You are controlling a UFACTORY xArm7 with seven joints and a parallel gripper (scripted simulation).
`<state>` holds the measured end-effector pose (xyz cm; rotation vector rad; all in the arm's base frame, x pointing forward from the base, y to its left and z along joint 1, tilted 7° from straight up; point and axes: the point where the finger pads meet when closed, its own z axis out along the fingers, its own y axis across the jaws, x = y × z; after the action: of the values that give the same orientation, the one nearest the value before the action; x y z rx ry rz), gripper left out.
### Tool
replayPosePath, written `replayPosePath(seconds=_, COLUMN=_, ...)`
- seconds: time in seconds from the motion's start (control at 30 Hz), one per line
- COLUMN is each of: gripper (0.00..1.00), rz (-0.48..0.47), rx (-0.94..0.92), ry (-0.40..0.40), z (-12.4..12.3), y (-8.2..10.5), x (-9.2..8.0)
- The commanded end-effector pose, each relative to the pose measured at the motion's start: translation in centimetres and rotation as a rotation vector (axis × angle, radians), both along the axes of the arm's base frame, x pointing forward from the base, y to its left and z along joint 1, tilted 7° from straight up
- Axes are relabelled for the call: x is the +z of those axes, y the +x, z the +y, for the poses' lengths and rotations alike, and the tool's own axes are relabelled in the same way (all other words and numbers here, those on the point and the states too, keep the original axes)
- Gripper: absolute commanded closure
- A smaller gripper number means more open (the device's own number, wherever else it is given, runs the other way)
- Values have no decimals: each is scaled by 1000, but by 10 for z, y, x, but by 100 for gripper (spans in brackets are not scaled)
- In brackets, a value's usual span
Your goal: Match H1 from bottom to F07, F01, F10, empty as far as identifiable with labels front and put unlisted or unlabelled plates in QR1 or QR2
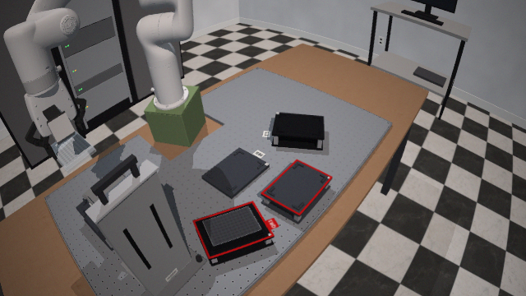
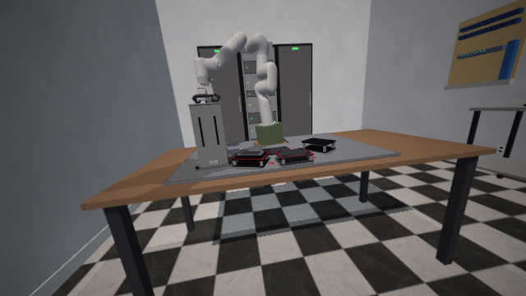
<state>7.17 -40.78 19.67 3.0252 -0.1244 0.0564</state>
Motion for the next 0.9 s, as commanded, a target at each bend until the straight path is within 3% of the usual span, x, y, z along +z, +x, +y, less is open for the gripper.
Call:
replayPosePath(seconds=0.0, gripper=100, rz=0, rx=0, ry=-2, z=0, y=0, x=7)
replayPosePath(seconds=0.87, gripper=100, rz=0, rx=0, ry=-2, z=9, y=-3, x=87)
